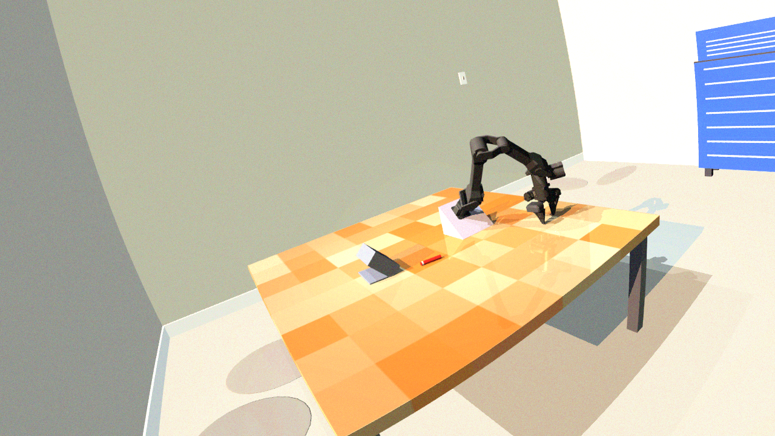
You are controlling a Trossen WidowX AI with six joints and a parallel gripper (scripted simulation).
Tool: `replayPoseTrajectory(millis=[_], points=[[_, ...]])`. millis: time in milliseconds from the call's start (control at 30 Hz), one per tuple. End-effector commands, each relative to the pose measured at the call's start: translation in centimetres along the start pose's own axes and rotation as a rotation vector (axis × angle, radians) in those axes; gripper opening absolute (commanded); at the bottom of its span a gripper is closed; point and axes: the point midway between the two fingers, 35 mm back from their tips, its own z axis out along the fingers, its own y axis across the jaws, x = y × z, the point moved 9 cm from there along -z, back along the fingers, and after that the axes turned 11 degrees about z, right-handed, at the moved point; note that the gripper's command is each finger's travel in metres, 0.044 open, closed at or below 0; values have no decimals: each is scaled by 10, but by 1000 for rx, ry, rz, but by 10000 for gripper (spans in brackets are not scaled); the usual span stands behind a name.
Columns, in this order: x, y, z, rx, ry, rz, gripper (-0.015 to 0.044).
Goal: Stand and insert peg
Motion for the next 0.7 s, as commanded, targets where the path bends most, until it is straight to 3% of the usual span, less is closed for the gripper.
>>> replayPoseTrajectory(millis=[0,667], points=[[0,0,0,0,0,1,426],[30,7,2,19,56,260,440]])
